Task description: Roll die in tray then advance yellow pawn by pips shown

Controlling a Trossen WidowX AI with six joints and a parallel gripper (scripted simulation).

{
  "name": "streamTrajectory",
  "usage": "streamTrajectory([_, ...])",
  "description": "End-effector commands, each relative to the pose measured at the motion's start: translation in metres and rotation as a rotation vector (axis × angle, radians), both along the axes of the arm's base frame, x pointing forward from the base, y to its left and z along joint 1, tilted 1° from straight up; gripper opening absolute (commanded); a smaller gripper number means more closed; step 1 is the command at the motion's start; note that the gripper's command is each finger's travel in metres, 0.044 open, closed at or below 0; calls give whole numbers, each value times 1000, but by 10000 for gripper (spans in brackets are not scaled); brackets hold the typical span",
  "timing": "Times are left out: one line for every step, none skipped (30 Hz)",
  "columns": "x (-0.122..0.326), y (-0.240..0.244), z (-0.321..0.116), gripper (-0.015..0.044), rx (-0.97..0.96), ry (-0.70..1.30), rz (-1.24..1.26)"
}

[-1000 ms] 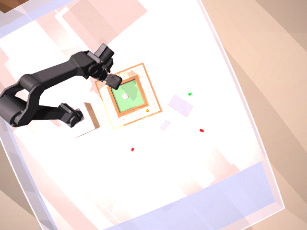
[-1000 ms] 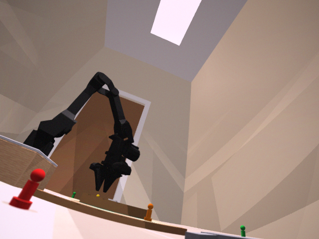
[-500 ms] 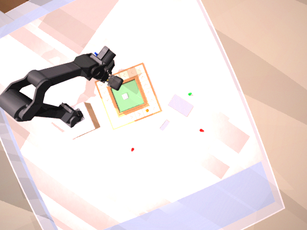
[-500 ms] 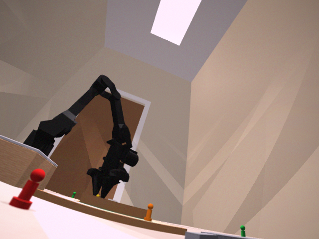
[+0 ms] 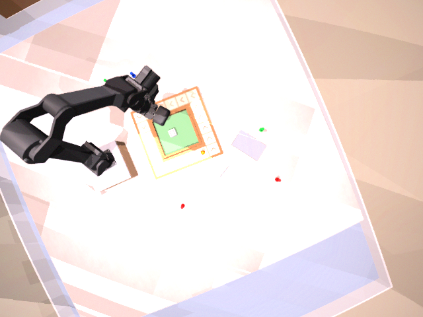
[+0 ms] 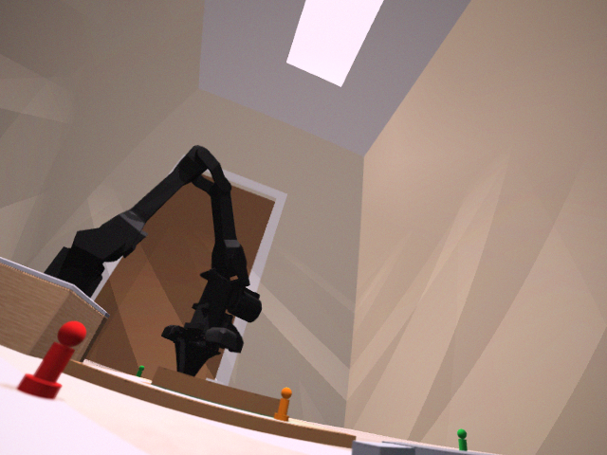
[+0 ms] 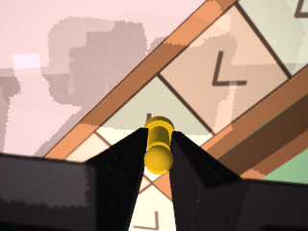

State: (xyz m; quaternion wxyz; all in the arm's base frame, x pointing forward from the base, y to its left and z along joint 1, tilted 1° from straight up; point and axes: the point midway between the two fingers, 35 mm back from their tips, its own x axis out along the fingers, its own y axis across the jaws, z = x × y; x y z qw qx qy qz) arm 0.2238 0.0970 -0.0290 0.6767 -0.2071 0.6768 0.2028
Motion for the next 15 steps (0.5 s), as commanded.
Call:
streamTrajectory([0,0,-1,9,1,2,2])
streamTrajectory([0,0,-1,3,1,2,2])
streamTrajectory([0,0,-1,0,1,2,2])
streamTrajectory([0,0,-1,0,1,2,2])
streamTrajectory([0,0,0,0,1,2,2])
streamTrajectory([1,1,3,0,1,2,2])
streamTrajectory([2,1,8,0,1,2,2])
streamTrajectory([4,2,14,0,1,1,2])
streamTrajectory([5,2,21,0,1,1,2])
streamTrajectory([6,3,27,0,2,1,2])
streamTrajectory([7,3,34,0,2,1,2])
streamTrajectory([8,3,40,0,2,1,2])
streamTrajectory([8,3,47,0,2,1,2])
streamTrajectory([9,3,54,0,2,1,2])
streamTrajectory([9,3,61,0,2,1,2])
